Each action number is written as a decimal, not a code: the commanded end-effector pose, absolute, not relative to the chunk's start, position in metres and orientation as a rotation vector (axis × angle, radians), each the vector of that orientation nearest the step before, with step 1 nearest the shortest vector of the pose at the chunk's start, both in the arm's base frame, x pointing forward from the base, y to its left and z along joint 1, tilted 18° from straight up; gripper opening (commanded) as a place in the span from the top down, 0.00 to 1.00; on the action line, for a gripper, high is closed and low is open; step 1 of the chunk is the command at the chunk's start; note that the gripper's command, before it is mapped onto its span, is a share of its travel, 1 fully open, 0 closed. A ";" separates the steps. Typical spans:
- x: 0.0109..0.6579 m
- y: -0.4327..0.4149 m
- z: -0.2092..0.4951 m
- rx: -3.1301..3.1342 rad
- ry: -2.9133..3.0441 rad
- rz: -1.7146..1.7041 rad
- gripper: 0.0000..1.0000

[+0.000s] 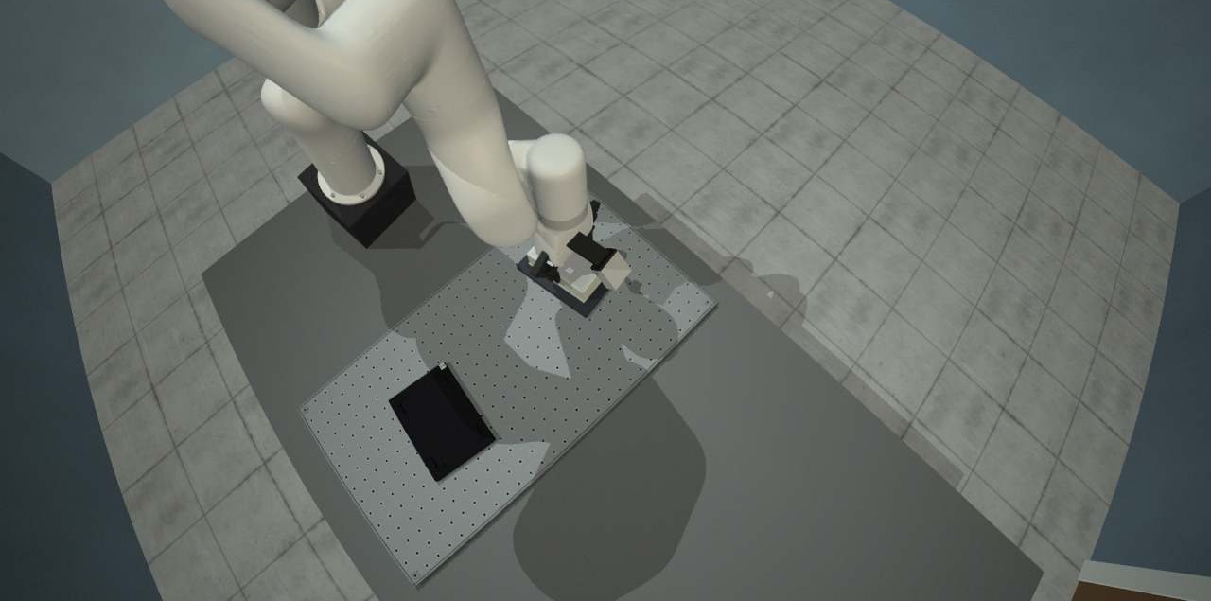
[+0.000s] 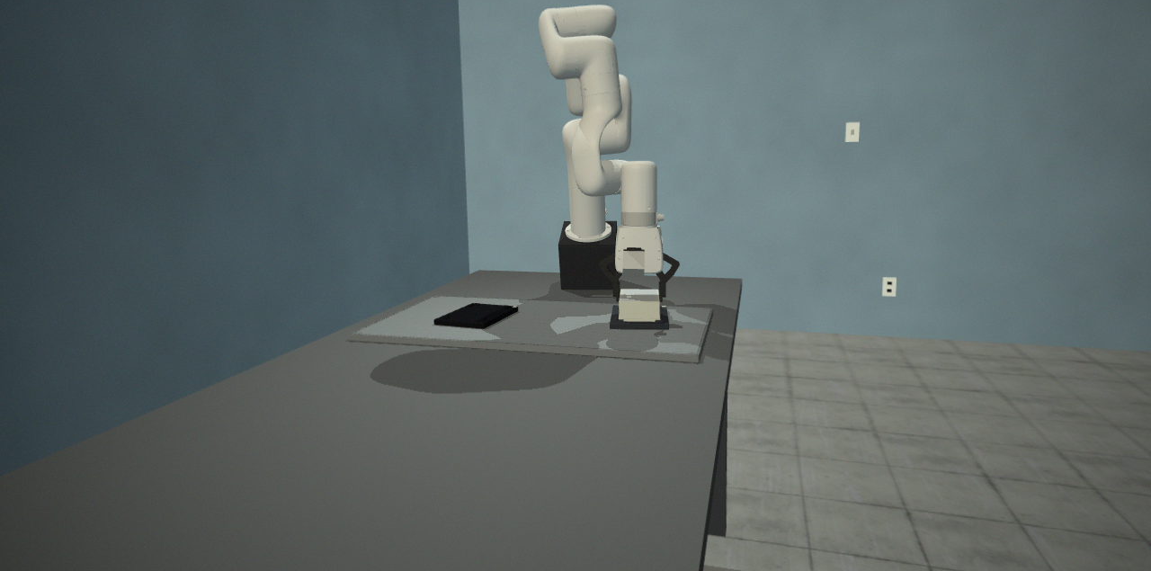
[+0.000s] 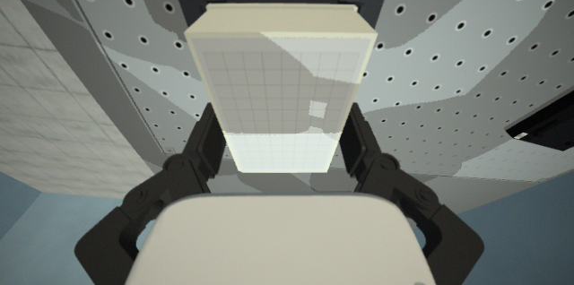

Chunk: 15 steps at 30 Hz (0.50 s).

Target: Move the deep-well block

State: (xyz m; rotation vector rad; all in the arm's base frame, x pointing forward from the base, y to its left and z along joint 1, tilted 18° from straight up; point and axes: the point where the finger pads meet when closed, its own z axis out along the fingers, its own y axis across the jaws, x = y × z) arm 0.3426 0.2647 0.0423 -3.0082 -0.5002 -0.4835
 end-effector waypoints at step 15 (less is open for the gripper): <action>0.345 0.266 0.039 -3.006 -0.500 -0.492 0.00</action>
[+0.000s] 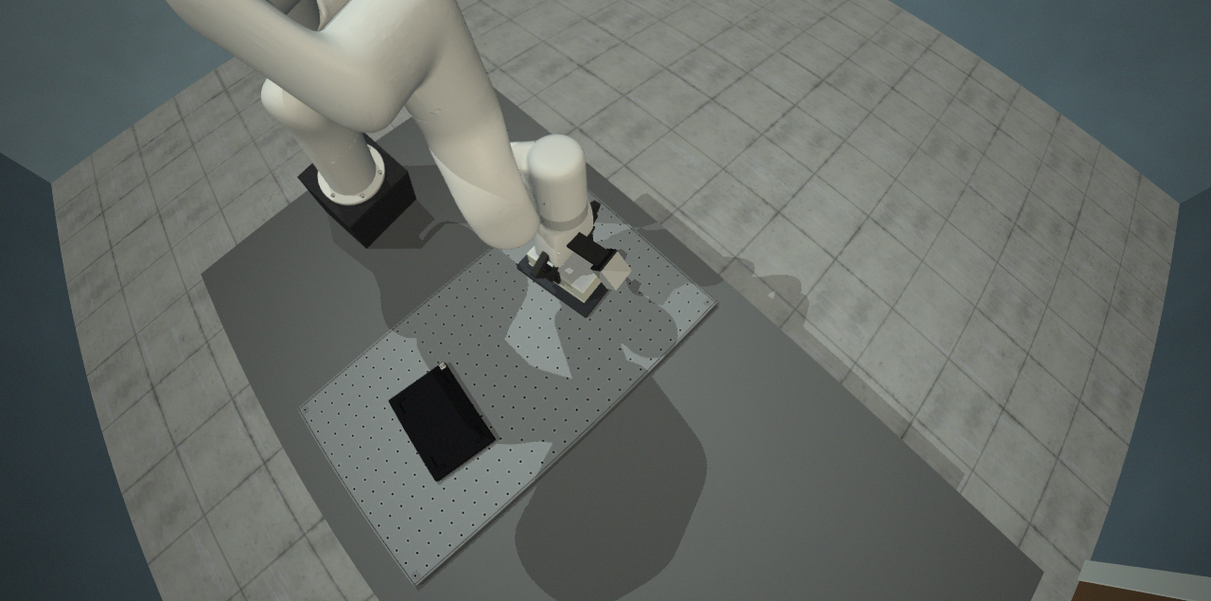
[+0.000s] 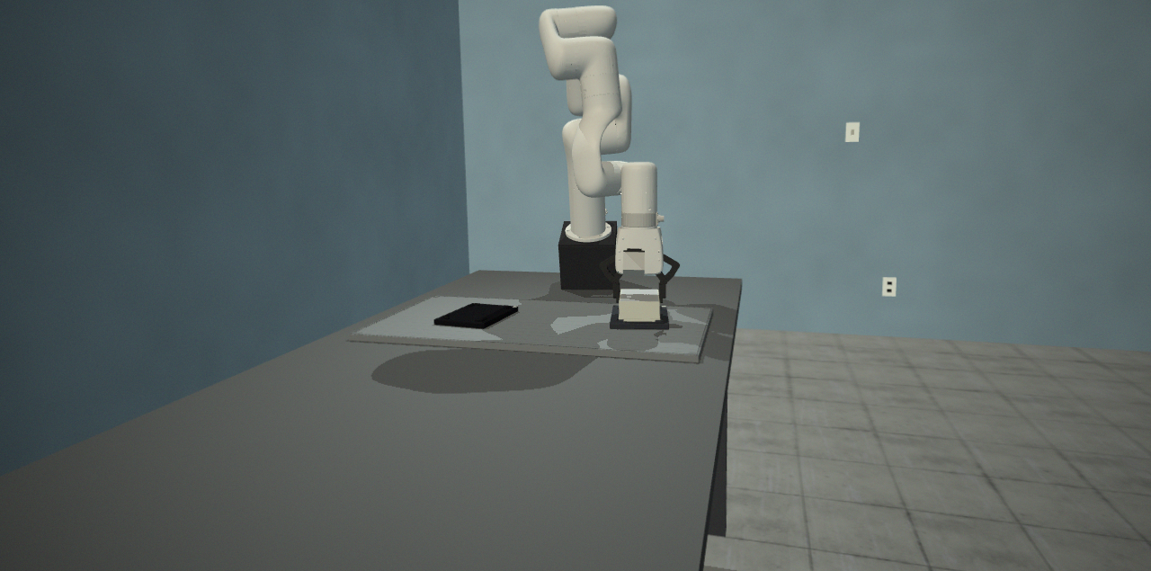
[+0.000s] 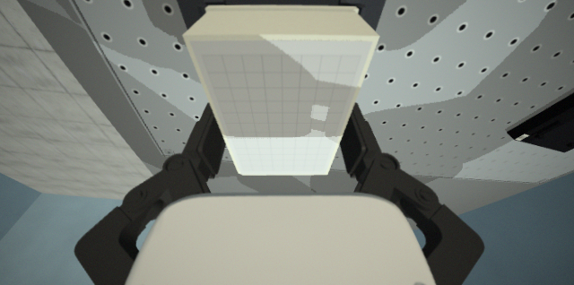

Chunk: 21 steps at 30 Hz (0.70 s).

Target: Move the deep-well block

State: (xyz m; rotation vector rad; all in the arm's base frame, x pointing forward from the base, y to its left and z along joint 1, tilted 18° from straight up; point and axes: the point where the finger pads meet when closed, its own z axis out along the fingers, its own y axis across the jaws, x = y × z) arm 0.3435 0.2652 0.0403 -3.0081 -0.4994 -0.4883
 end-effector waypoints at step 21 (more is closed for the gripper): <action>0.348 0.267 0.027 -3.006 -0.500 -0.492 0.00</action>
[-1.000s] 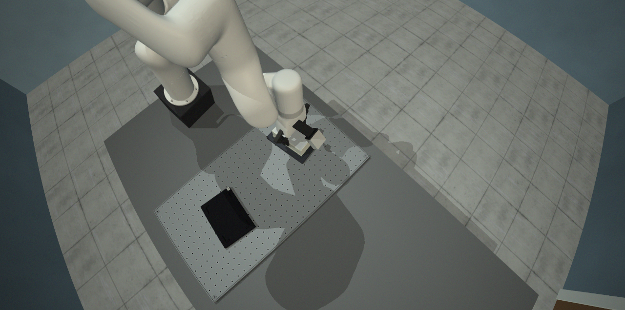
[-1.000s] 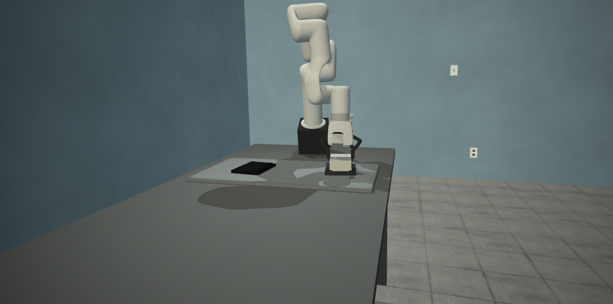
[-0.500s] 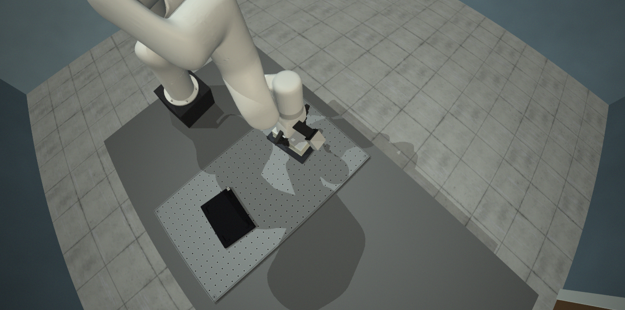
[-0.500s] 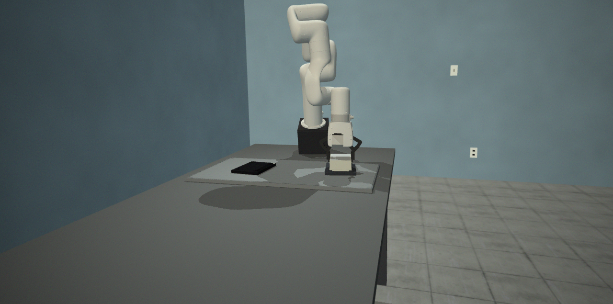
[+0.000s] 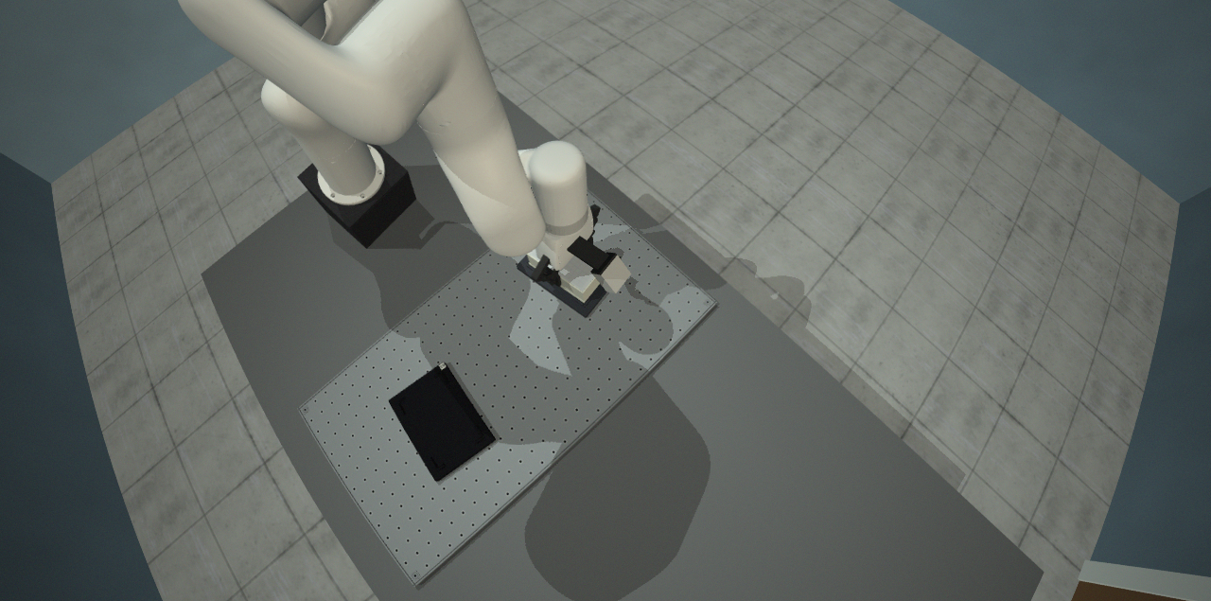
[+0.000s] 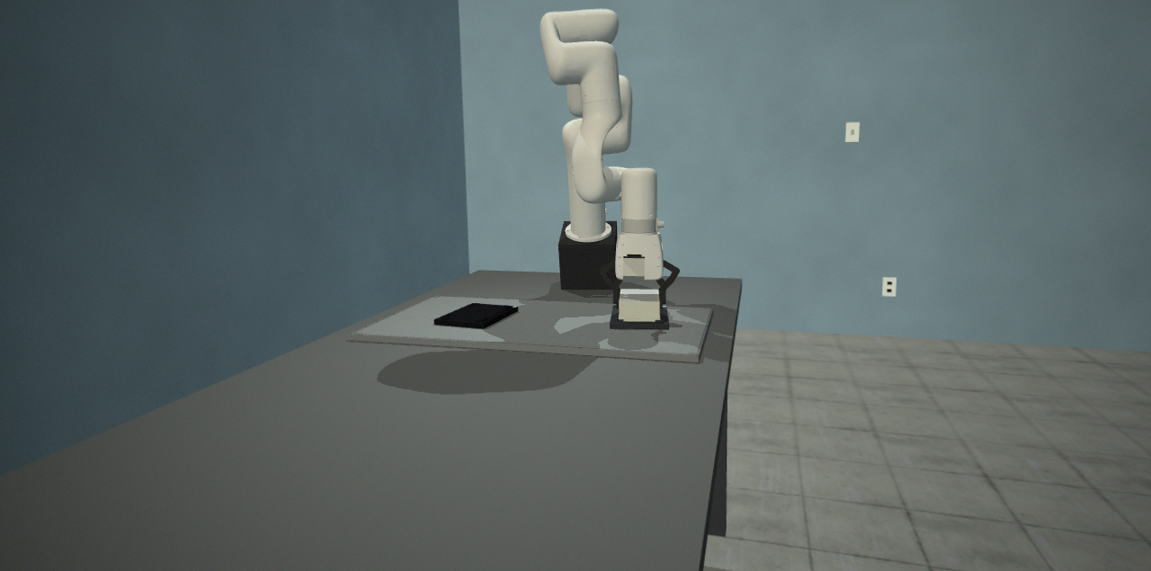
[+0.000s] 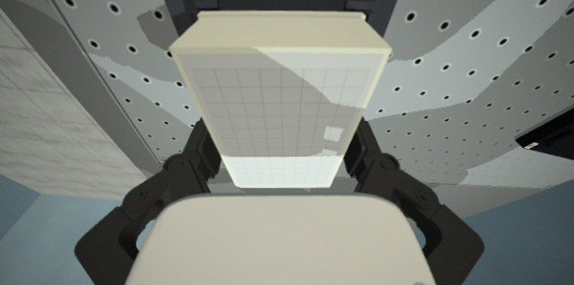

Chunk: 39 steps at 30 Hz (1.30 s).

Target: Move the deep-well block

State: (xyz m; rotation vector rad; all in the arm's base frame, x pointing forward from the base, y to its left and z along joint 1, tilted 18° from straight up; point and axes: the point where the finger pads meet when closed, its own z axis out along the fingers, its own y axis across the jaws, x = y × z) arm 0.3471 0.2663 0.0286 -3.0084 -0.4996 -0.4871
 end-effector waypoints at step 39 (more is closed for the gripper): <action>0.350 0.268 0.024 -3.006 -0.500 -0.492 1.00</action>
